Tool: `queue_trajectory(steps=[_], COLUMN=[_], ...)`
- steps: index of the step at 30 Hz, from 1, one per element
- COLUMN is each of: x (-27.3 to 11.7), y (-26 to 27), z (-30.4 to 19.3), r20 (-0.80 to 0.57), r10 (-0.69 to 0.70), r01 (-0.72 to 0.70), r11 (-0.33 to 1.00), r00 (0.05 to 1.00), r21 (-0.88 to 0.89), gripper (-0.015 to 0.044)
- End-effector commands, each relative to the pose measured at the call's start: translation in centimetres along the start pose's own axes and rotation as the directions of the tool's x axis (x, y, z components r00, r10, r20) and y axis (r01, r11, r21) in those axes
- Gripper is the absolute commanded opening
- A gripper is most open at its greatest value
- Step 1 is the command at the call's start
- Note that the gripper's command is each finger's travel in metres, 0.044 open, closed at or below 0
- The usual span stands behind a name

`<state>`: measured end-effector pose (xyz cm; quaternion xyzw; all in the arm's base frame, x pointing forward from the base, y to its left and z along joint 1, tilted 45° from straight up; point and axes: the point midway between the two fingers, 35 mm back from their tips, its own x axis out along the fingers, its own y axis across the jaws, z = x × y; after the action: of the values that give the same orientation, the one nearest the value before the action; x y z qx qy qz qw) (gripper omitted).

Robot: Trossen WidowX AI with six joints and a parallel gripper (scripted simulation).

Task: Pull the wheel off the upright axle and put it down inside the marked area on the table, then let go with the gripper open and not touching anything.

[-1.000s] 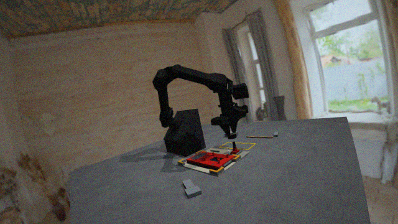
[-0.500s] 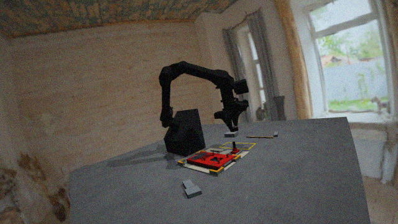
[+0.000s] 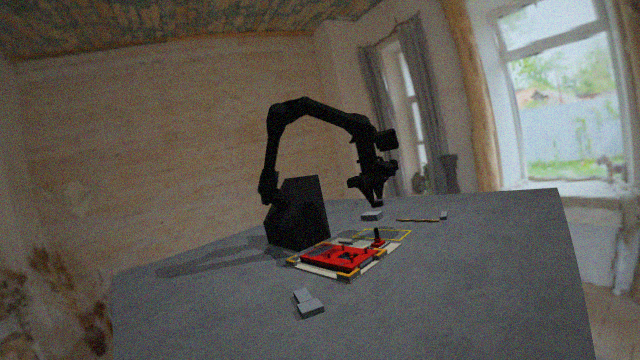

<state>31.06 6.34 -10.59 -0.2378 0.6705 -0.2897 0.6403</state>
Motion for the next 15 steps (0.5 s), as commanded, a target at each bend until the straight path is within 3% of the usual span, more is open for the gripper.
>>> queue_trajectory(steps=[1, 8, 15], x=[1.5, 2.9, 7.8], y=[0.0, 0.0, 0.0], z=[-0.3, -0.2, -0.1], r20=[-0.010, -0.009, -0.009], r10=[-0.004, -0.004, -0.005], r01=[0.004, 0.004, 0.005], r11=[1.000, 1.000, 1.000], r00=[1.000, 1.000, 1.000], r21=[-0.001, -0.001, -0.001], gripper=[0.0000, 0.0000, 0.0000])
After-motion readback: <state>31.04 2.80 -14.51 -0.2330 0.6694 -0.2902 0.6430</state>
